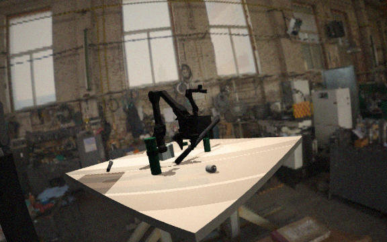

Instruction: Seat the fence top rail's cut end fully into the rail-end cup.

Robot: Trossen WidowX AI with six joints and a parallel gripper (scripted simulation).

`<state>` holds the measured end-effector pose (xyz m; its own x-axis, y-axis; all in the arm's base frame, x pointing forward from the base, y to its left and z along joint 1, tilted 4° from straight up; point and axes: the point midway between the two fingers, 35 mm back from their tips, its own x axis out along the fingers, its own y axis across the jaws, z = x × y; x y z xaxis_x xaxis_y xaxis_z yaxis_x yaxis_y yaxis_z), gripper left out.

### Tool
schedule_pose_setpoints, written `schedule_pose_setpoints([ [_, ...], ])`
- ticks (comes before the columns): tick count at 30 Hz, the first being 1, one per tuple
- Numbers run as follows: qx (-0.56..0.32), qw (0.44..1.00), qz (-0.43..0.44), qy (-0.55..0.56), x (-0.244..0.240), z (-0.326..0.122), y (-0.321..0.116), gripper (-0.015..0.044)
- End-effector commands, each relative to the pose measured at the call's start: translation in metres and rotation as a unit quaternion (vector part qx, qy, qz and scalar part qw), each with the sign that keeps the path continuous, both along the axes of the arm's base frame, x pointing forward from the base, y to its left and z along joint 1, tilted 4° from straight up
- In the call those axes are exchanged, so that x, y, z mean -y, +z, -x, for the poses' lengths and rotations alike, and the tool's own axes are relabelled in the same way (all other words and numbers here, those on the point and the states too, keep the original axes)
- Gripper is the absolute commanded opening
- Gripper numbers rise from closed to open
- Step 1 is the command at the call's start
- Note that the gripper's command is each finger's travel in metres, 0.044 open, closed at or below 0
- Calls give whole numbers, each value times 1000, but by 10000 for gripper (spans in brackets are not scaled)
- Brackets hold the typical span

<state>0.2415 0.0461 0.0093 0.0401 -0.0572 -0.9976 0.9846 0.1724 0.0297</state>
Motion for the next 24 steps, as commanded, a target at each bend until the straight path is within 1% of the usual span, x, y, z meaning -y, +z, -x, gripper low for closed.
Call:
schedule_pose_setpoints([
  [1, -6, 1000, 0, 2, 0, 2, -8, 440],
  [16, -6, 1000, 0, 2, 2, 4, -30, 440],
  [24, -6, 1000, 0, 2, 2, 4, -30, 230],
])
